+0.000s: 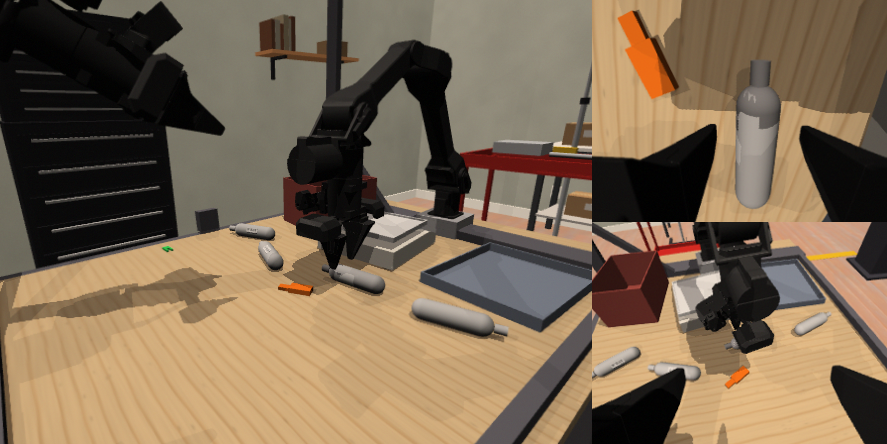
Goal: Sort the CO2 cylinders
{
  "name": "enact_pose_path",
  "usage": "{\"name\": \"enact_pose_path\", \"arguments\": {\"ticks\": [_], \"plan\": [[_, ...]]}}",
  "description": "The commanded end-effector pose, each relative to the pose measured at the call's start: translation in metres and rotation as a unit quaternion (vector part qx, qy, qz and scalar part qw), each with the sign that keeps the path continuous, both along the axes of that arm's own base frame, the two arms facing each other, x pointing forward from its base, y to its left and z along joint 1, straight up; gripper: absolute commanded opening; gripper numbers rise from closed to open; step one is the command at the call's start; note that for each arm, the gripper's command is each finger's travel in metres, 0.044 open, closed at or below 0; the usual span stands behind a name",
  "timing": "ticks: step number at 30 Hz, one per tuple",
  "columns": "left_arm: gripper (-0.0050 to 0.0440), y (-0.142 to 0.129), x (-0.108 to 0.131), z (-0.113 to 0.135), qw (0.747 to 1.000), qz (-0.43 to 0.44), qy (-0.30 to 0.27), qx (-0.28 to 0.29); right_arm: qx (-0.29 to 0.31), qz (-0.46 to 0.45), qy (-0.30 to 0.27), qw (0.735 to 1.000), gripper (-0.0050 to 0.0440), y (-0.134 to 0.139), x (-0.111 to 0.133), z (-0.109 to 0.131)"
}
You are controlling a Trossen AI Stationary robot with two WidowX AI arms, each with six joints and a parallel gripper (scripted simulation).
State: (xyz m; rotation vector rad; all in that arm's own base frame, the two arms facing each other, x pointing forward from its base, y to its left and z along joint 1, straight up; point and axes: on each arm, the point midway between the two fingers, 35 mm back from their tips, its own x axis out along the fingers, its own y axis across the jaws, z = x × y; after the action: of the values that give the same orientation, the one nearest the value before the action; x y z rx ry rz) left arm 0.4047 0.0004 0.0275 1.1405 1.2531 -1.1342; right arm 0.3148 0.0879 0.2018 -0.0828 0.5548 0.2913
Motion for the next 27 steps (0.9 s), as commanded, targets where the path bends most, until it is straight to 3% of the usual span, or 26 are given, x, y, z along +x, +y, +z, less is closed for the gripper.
{"name": "enact_pose_path", "arguments": {"ticks": [1,17,19,27], "plan": [[0.0255,-0.001,-0.001,-0.005,1.000,-0.002,0.001,-0.003,0.002,0.001,-0.009,1.000,0.0440,0.001,0.001,0.007],[0.0255,-0.001,-0.001,-0.025,1.000,-0.002,0.001,-0.003,0.002,0.001,-0.009,1.000,0.0440,0.001,0.001,0.007],[0.0215,-0.001,0.000,-0.024,1.000,-0.002,-0.001,-0.003,0.002,0.001,-0.009,1.000,0.0440,0.001,0.001,0.007],[0.0155,-0.001,0.004,-0.016,1.000,-0.002,-0.011,-0.001,0.002,0.001,-0.009,1.000,0.0440,0.001,0.001,0.007]]}}
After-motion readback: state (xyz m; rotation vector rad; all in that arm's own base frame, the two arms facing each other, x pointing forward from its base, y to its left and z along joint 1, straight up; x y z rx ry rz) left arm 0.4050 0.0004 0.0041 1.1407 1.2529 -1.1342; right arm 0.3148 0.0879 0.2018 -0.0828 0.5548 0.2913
